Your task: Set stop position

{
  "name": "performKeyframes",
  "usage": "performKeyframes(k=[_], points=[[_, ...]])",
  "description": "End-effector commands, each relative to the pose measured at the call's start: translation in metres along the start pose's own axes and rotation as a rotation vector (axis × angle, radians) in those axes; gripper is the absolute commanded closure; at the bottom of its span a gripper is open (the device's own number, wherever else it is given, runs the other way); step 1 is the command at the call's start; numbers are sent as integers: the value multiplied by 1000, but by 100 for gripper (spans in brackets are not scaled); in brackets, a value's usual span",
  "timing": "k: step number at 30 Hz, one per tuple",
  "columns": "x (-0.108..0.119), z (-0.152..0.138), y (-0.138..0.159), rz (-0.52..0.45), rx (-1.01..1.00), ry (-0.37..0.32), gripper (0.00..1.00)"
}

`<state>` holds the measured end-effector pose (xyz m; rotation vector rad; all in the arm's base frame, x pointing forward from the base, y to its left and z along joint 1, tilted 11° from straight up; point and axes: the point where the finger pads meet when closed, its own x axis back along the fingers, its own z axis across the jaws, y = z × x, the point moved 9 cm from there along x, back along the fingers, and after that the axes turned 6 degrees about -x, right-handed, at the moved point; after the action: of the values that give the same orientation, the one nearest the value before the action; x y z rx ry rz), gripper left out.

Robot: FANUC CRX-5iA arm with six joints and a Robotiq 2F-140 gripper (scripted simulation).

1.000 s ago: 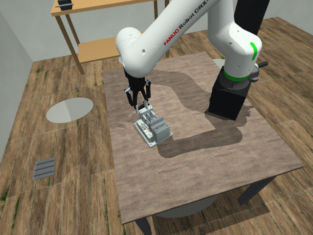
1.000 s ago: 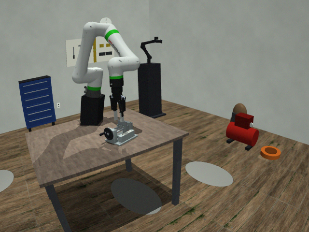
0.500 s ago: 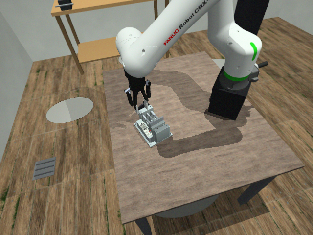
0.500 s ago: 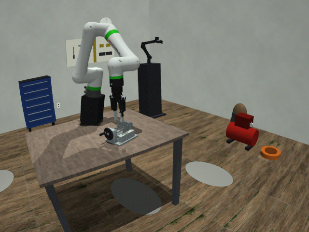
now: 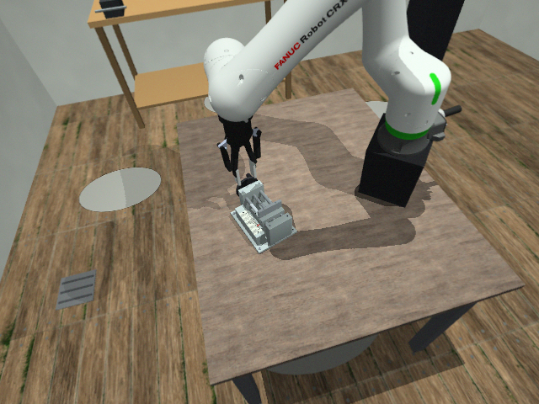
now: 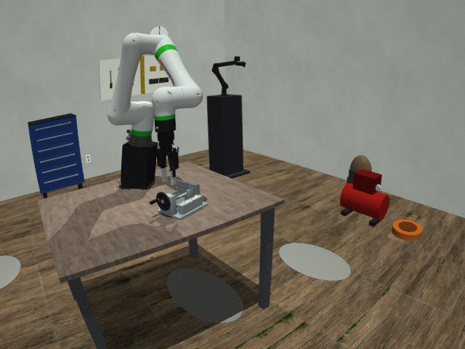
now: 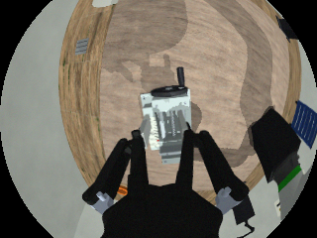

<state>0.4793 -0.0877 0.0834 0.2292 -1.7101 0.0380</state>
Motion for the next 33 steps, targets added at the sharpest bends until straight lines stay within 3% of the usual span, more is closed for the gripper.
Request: performKeyframes(k=[1, 5, 9, 17, 22, 33], points=[[0, 23, -45, -4, 2, -1, 67], [0, 37, -71, -4, 2, -1, 67], [0, 40, -76, -4, 2, -1, 67], [0, 40, -76, -4, 2, -1, 67], [-19, 40, -76, -4, 2, -1, 67], [-23, 40, -76, -4, 2, -1, 67]])
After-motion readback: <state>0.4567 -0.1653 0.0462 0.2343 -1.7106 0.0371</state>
